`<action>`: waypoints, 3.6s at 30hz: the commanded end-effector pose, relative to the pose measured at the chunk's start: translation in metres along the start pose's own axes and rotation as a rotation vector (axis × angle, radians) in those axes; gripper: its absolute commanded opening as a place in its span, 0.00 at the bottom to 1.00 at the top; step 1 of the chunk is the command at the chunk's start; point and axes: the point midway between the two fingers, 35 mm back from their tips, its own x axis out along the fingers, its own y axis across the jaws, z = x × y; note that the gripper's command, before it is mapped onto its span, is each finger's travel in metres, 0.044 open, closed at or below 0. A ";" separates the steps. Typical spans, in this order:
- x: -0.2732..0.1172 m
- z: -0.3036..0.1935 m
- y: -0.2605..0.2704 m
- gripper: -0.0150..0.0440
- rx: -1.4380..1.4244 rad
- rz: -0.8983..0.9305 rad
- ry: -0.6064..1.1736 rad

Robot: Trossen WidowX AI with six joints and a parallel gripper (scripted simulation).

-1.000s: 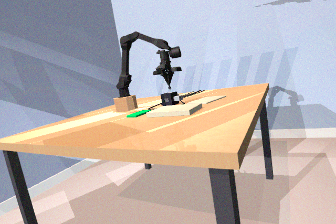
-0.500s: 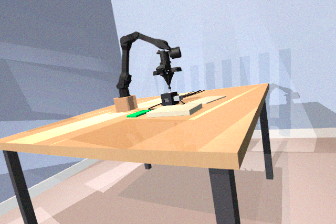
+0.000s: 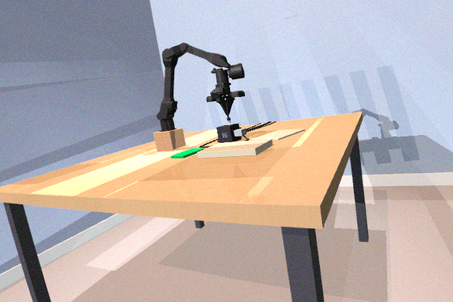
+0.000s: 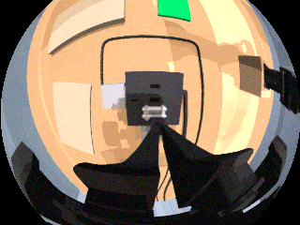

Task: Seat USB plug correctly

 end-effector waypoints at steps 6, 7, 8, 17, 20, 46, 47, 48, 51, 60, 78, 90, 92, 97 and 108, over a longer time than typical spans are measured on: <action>0.001 0.001 0.001 0.25 -0.008 0.004 -0.007; 0.001 0.001 0.001 0.25 -0.009 0.004 -0.007; 0.002 0.001 0.001 0.25 -0.009 0.004 -0.008; 0.003 0.001 0.001 0.25 -0.010 0.004 -0.008; 0.003 0.001 0.001 0.25 -0.010 0.004 -0.008; 0.006 0.001 0.001 0.25 -0.010 0.004 -0.008; 0.006 0.001 0.001 0.25 -0.010 0.004 -0.008; 0.006 0.001 0.001 0.25 -0.010 0.004 -0.008; 0.007 0.001 0.001 0.25 -0.010 0.004 -0.008; 0.008 0.001 0.001 0.25 -0.010 0.004 -0.008; 0.010 0.001 0.001 0.25 -0.010 0.004 -0.008; 0.011 0.001 0.001 0.25 -0.010 0.004 -0.008; 0.012 0.001 0.001 0.25 -0.010 0.004 -0.008; 0.012 0.001 0.001 0.25 -0.010 0.004 -0.008; 0.014 0.001 0.001 0.25 -0.010 0.004 -0.008</action>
